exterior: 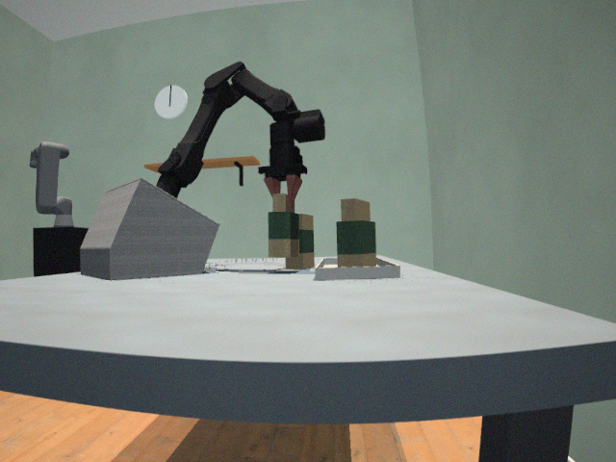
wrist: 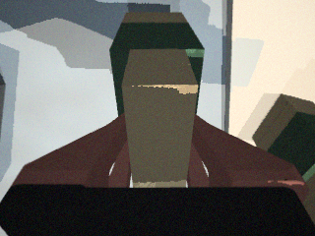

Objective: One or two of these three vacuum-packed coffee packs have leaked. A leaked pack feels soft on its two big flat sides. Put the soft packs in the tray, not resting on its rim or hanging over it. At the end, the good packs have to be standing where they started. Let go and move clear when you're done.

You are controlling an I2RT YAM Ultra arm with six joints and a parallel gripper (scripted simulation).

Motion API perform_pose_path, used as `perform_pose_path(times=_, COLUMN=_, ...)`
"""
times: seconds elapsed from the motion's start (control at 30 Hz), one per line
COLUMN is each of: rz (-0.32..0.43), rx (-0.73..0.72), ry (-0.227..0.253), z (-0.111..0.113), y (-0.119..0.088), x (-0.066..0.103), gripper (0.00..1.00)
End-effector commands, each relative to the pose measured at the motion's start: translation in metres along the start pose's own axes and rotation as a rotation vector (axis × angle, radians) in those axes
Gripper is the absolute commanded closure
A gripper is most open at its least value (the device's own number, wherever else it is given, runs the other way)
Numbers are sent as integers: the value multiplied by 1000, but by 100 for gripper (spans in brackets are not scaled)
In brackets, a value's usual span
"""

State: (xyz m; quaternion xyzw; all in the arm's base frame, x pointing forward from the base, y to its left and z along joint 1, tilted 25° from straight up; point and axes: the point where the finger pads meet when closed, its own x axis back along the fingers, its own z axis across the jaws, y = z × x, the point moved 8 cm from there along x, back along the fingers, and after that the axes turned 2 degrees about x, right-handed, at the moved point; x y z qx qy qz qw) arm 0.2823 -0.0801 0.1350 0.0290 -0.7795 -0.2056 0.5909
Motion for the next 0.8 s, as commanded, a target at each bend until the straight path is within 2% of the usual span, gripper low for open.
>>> perform_pose_path(times=0.0, rz=-11, rx=6, ry=-22, z=-3, y=2, x=26, gripper=75)
perform_pose_path(times=0.77, rz=-10, rx=5, ry=-22, z=-3, y=2, x=30, gripper=75)
